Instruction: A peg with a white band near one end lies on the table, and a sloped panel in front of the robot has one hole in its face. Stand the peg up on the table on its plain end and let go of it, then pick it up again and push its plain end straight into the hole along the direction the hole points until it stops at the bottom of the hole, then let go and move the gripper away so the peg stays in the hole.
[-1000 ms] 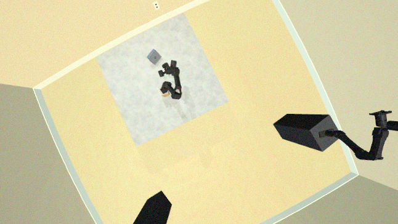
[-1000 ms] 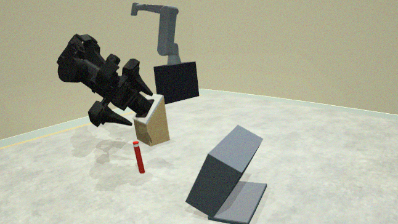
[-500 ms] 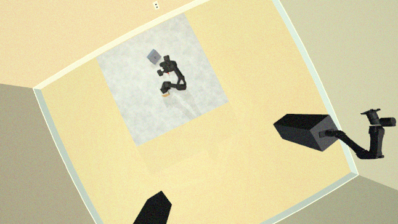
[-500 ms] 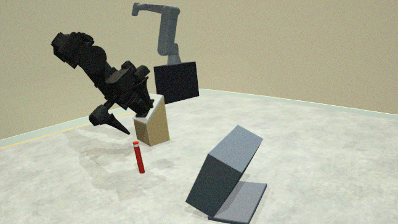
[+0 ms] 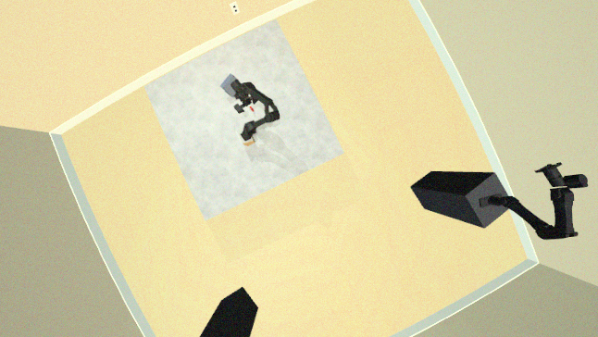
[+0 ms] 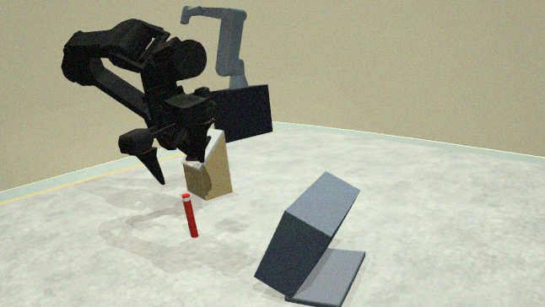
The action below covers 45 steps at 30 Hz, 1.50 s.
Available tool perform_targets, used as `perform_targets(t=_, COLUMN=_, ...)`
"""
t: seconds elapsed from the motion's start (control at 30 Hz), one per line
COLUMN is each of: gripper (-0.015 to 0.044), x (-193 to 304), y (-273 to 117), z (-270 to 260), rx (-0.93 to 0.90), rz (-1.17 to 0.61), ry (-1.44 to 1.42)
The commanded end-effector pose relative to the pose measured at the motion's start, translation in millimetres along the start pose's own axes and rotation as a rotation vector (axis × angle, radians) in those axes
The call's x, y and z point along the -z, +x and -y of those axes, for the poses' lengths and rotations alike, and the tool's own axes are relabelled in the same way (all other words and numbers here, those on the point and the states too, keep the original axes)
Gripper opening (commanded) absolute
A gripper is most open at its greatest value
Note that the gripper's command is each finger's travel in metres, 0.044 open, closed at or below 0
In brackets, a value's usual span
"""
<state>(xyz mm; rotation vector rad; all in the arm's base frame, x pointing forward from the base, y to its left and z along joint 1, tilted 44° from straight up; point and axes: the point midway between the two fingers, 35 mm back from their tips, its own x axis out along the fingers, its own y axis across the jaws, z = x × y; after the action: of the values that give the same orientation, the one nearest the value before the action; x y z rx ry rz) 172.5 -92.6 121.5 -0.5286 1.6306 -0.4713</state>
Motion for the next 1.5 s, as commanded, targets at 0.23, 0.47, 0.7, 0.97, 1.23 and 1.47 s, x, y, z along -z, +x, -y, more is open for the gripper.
perform_targets(t=0.23, gripper=0.0440, x=-11.8, y=-6.4, z=5.0, rx=0.129, rz=-0.024, ry=-0.035)
perform_targets(t=0.47, gripper=0.0440, x=-11.8, y=-2.9, z=5.5, rx=0.128, rz=-0.029, ry=-0.104)
perform_targets(t=0.7, gripper=0.0440, x=-11.7, y=4.3, z=6.5, rx=0.127, rz=-0.037, ry=-0.241)
perform_targets(t=0.97, gripper=0.0440, x=-11.3, y=12.2, z=7.6, rx=0.125, rz=-0.047, ry=-0.395)
perform_targets(t=1.23, gripper=0.0440, x=-11.6, y=15.5, z=8.0, rx=0.124, rz=-0.048, ry=-0.408)
perform_targets(t=1.47, gripper=0.0440, x=-12.6, y=26.4, z=9.0, rx=0.122, rz=-0.047, ry=-0.408)
